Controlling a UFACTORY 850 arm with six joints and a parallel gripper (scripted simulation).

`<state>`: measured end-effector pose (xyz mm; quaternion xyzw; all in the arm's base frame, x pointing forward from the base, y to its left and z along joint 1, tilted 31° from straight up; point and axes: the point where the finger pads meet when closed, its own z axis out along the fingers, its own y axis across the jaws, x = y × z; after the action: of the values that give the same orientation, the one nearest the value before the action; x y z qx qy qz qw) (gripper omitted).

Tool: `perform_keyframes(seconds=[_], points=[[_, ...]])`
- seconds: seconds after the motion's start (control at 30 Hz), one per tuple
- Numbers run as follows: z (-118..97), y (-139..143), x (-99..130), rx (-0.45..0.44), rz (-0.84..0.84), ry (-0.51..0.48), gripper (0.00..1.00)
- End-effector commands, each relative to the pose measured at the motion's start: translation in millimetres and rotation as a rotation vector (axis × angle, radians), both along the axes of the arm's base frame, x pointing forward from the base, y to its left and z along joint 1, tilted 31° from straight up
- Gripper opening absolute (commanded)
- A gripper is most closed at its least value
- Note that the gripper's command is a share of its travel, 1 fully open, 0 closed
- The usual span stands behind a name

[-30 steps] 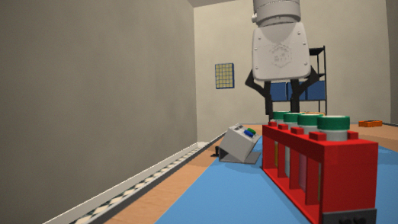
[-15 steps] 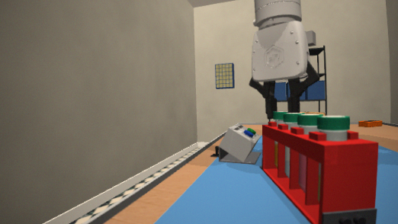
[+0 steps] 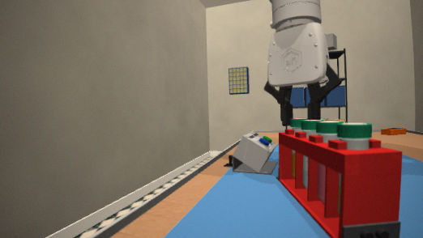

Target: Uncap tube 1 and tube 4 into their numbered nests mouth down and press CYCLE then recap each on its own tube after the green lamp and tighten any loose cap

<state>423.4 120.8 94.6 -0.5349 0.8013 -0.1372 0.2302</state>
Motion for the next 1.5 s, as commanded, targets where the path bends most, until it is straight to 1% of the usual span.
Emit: perform_keyframes(seconds=[0.0, 0.03, 0.07, 0.1, 0.2, 0.3, 0.37, 0.4, 0.43, 0.47, 0.5, 0.57, 0.6, 0.63, 0.67, 0.7, 0.73, 0.77, 0.8, 0.87, 0.93, 1.0, 1.03, 1.07, 1.1, 1.13, 1.17, 1.47], points=[[0.7, 0.1, -0.1, -0.127, 0.211, -0.007, 0.46], [0.7, 0.1, -0.1, -0.127, 0.211, -0.007, 0.46], [0.7, 0.0, -0.1, -0.164, 0.274, -0.009, 0.46], [0.7, 0.0, -0.1, -0.17, 0.283, -0.01, 0.46], [0.6, 0.0, -0.1, -0.246, 0.41, -0.014, 0.46], [0.7, 0.0, -0.1, -0.256, 0.425, -0.014, 0.46], [0.7, 0.0, -0.1, -0.342, 0.568, -0.019, 0.46], [0.7, 0.0, -0.1, -0.342, 0.568, -0.019, 0.46], [0.6, 0.0, -0.1, -0.378, 0.631, -0.021, 0.46], [0.7, 0.0, -0.1, -0.385, 0.639, -0.021, 0.46], [0.6, 0.0, -0.1, -0.417, 0.696, -0.023, 0.46], [0.7, 0.0, -0.1, -0.428, 0.711, -0.023, 0.46], [0.7, 0.0, -0.1, -0.471, 0.782, -0.025, 0.46], [0.7, 0.0, -0.1, -0.471, 0.782, -0.025, 0.46], [0.7, 0.0, -0.1, -0.514, 0.853, -0.027, 0.46], [0.7, 0.0, -0.1, -0.514, 0.853, -0.027, 0.46], [0.7, 0.0, -0.1, -0.557, 0.925, -0.03, 0.46], [0.7, 0.0, -0.1, -0.557, 0.925, -0.03, 0.46], [0.6, 0.0, -0.1, -0.595, 0.99, -0.032, 0.46], [0.6, 0.0, -0.1, -0.595, 0.99, -0.032, 0.46], [0.6, 0.0, -0.1, -0.673, 1.123, -0.037, 0.46], [0.7, 0.0, -0.1, -0.686, 1.139, -0.036, 0.46], [0.7, 0.0, -0.1, -0.729, 1.21, -0.039, 0.46], [0.7, 0.0, -0.1, -0.729, 1.21, -0.039, 0.46], [0.7, 0.0, -0.1, -0.771, 1.281, -0.041, 0.46], [0.7, 0.0, -0.1, -0.772, 1.281, -0.041, 0.46], [0.7, 0.0, -0.1, -0.808, 1.342, -0.043, 0.46], [0.7, 0.0, -0.1, -0.808, 1.342, -0.043, 0.46]])
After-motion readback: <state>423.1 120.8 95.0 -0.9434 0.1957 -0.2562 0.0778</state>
